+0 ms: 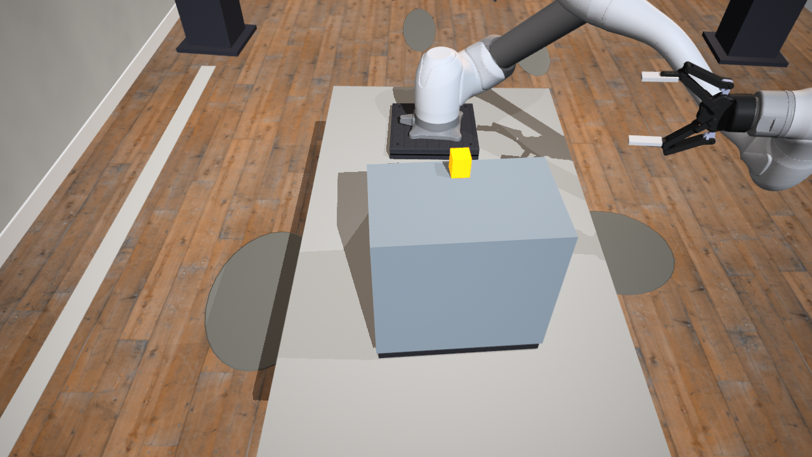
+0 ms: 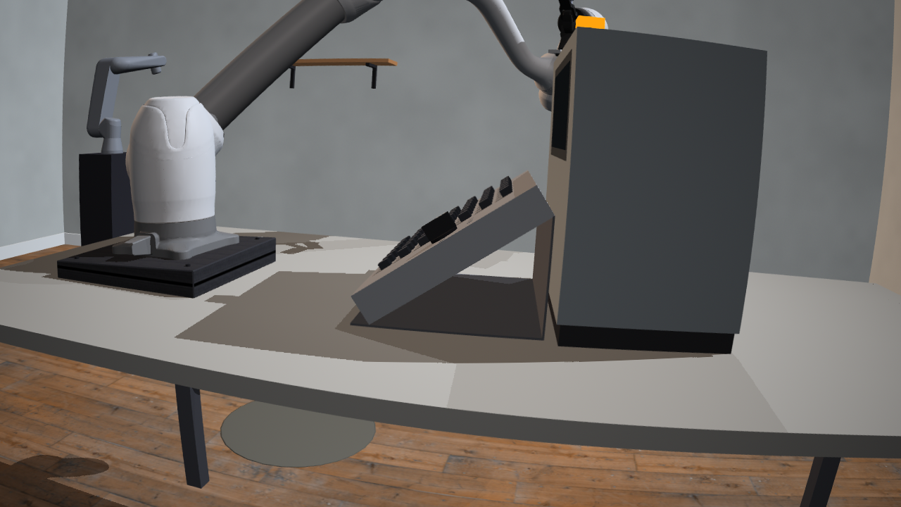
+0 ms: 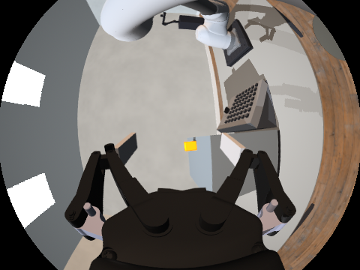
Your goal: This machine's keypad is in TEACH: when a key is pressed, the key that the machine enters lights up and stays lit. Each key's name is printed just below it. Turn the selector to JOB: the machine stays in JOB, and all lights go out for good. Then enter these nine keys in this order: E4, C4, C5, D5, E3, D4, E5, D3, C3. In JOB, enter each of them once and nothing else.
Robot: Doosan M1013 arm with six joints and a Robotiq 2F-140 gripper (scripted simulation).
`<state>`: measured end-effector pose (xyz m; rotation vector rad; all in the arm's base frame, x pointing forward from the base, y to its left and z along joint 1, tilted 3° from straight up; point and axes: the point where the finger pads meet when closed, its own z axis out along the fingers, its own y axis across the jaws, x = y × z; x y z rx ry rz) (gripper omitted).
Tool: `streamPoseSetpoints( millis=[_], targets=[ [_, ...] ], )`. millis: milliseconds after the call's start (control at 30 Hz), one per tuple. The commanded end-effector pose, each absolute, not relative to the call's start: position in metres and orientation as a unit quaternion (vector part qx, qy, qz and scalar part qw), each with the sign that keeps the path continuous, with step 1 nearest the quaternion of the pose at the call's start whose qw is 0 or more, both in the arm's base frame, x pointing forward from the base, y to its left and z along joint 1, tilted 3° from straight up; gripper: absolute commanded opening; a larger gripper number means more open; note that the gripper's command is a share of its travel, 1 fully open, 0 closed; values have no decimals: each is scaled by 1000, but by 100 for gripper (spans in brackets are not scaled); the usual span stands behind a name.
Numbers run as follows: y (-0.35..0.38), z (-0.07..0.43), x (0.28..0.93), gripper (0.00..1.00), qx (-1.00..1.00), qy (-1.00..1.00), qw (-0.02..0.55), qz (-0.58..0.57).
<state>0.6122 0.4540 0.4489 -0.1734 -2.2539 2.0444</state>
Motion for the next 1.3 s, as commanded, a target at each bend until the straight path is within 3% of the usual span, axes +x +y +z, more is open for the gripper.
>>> streamPoseSetpoints(
  millis=[0,433,467,933,1000,1033,1267],
  targets=[
    [420,450,596,100,-124,-783,24,609],
    [285,455,534,100,-302,-863,-45,403],
    [253,456,518,100,-345,-871,-62,344],
    [100,462,447,100,-513,-847,-131,51],
    [100,462,447,100,-513,-847,-131,51],
    [89,462,441,100,-542,-828,-144,-13],
    [75,463,435,100,-599,-763,-173,-170]
  ],
)
